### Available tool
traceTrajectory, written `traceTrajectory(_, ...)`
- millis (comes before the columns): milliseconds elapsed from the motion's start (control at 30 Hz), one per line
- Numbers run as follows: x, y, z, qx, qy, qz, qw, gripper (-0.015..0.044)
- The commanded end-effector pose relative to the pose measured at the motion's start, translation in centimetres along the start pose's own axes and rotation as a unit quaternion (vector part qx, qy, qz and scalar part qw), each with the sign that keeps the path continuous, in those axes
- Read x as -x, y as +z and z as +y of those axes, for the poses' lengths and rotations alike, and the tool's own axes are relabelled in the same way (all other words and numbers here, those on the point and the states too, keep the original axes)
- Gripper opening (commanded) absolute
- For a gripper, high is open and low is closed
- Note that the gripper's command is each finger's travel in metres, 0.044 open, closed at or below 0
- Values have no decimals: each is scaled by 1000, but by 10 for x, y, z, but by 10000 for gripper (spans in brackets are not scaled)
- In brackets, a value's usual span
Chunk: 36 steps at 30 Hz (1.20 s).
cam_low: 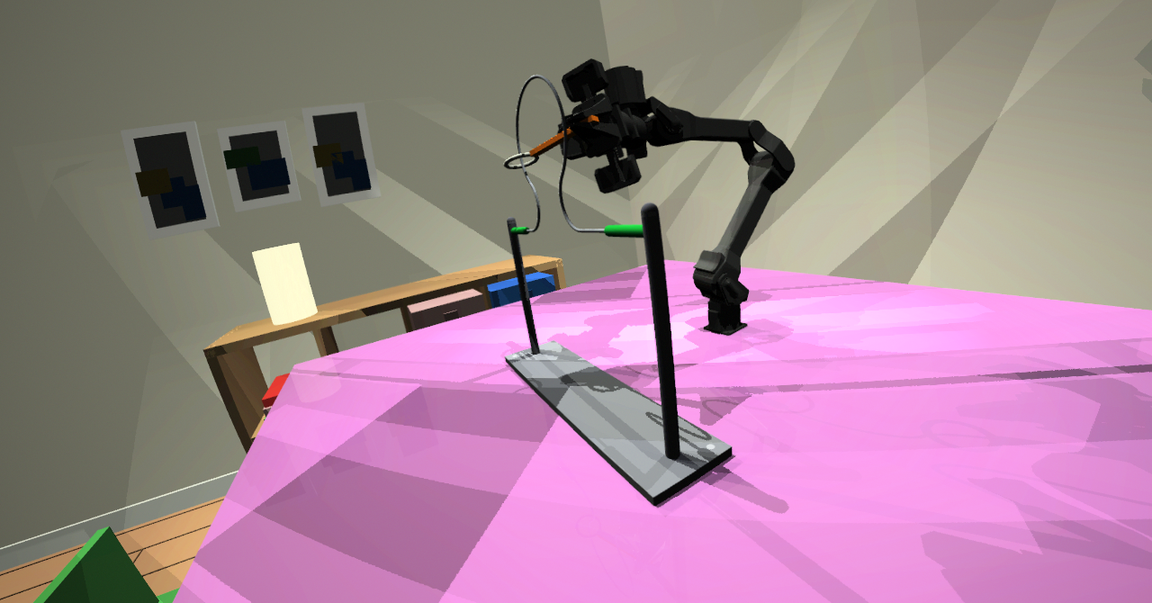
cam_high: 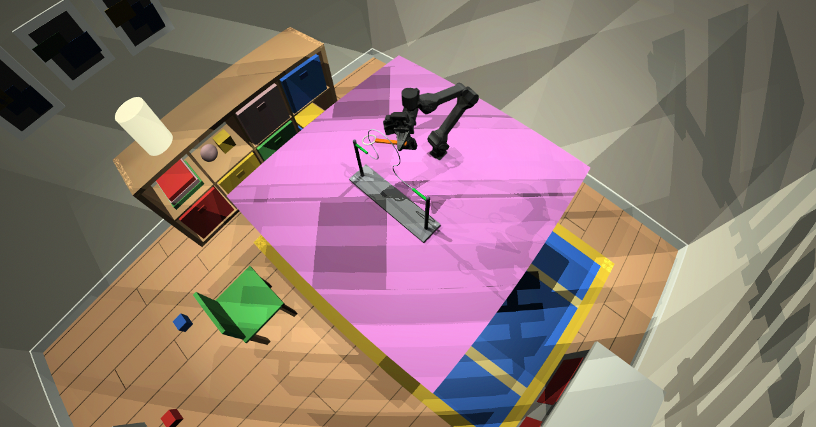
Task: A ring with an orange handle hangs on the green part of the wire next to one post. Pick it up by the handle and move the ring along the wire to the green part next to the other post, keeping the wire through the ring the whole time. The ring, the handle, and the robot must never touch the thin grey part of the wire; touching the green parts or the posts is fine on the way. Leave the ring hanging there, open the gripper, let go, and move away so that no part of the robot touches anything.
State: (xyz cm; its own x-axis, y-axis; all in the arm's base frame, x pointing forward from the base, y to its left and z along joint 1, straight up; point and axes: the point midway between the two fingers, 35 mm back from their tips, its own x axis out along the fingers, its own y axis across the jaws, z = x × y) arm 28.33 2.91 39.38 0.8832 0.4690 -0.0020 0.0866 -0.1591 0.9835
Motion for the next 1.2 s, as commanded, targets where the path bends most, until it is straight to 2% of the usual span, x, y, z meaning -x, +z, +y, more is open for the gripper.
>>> traceTrajectory(0,0,-1,0,23,-11,-1,1000,-150)
traceTrajectory(1167,0,2,-15,212,-121,-26,969,-150)
